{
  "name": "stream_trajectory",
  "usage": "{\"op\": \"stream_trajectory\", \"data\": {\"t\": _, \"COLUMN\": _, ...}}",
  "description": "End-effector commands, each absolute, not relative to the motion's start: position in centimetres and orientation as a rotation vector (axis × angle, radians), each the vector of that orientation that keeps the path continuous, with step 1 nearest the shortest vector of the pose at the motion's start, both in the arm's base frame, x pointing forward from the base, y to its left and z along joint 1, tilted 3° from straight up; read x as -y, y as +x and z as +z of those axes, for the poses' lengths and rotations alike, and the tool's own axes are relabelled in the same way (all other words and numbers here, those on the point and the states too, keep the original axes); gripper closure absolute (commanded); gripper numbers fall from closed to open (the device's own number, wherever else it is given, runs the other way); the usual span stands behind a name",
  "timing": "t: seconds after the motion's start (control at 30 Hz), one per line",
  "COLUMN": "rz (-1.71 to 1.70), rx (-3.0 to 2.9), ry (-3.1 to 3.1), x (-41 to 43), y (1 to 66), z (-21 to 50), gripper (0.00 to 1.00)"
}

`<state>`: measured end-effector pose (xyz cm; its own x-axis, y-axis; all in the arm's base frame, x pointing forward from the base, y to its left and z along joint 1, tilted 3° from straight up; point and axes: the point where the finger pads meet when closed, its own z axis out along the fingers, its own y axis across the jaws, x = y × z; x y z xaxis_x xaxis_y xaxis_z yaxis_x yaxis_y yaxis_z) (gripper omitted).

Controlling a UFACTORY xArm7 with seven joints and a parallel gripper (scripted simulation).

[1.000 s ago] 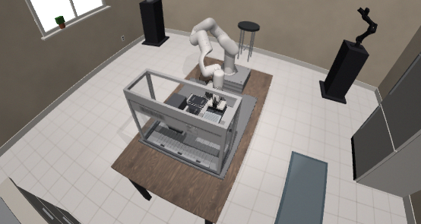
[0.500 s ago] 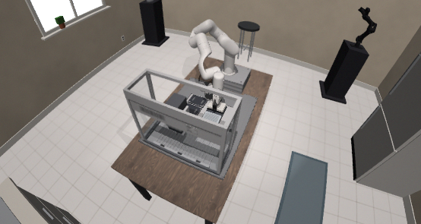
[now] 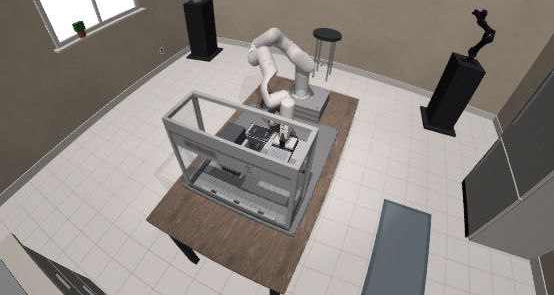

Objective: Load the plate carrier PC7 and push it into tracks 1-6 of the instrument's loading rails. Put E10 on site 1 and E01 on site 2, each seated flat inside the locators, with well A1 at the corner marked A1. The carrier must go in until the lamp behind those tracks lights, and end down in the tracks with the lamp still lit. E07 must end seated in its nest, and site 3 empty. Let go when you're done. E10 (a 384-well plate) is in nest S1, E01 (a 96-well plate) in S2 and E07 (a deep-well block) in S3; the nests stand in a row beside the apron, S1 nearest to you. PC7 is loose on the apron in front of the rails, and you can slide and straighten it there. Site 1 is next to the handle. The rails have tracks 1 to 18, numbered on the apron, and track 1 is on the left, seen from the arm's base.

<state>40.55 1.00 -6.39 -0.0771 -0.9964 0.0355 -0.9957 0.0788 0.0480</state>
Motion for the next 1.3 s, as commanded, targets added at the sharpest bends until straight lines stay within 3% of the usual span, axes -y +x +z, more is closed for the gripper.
{"op": "stream_trajectory", "data": {"t": 0.0, "rz": -0.013, "rx": 2.265, "ry": 2.095, "x": -1.0, "y": 40.7, "z": -6.4, "gripper": 1.0}}
{"op": "stream_trajectory", "data": {"t": 1.27, "rz": -0.014, "rx": 2.265, "ry": 2.095, "x": -1.0, "y": 40.6, "z": -7.4, "gripper": 1.0}}
